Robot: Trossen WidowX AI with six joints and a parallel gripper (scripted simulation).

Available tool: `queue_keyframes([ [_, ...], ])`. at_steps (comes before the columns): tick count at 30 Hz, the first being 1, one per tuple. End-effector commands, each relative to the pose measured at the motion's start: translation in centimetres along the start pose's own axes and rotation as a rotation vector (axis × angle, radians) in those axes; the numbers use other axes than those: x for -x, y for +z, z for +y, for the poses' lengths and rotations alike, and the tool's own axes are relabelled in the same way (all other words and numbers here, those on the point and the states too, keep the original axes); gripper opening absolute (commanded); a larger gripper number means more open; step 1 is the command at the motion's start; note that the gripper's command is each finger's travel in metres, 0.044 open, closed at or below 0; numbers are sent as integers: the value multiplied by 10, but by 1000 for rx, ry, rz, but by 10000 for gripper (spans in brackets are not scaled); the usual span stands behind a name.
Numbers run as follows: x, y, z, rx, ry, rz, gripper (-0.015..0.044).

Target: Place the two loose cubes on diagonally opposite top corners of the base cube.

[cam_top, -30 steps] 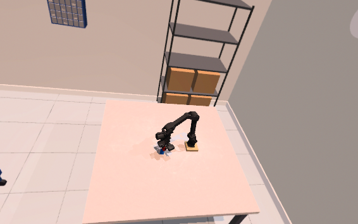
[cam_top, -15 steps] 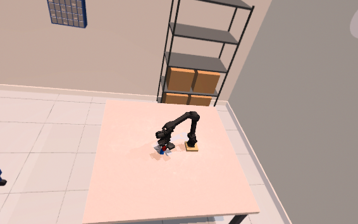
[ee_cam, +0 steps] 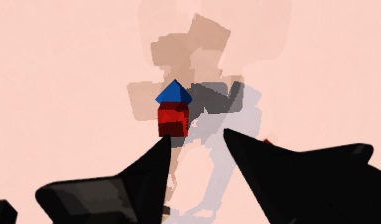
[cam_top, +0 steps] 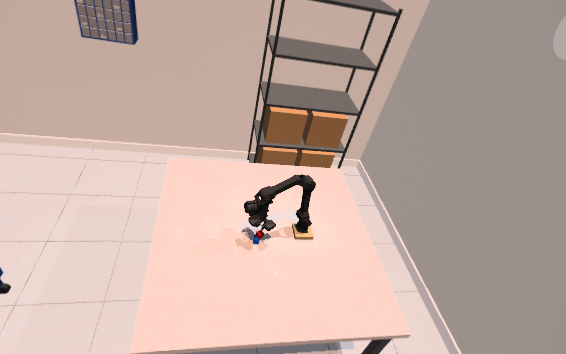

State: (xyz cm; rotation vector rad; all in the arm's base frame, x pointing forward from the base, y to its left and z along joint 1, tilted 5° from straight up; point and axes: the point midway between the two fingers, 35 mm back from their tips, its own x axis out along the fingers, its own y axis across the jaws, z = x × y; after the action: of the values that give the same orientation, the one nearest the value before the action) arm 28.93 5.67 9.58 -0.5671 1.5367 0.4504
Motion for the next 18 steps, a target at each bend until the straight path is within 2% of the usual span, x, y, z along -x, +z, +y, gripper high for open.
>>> queue_keyframes([
  [1,7,-9,-27,82,-1,-2,265],
  [18,38,-92,-141,574,-11,7,265],
])
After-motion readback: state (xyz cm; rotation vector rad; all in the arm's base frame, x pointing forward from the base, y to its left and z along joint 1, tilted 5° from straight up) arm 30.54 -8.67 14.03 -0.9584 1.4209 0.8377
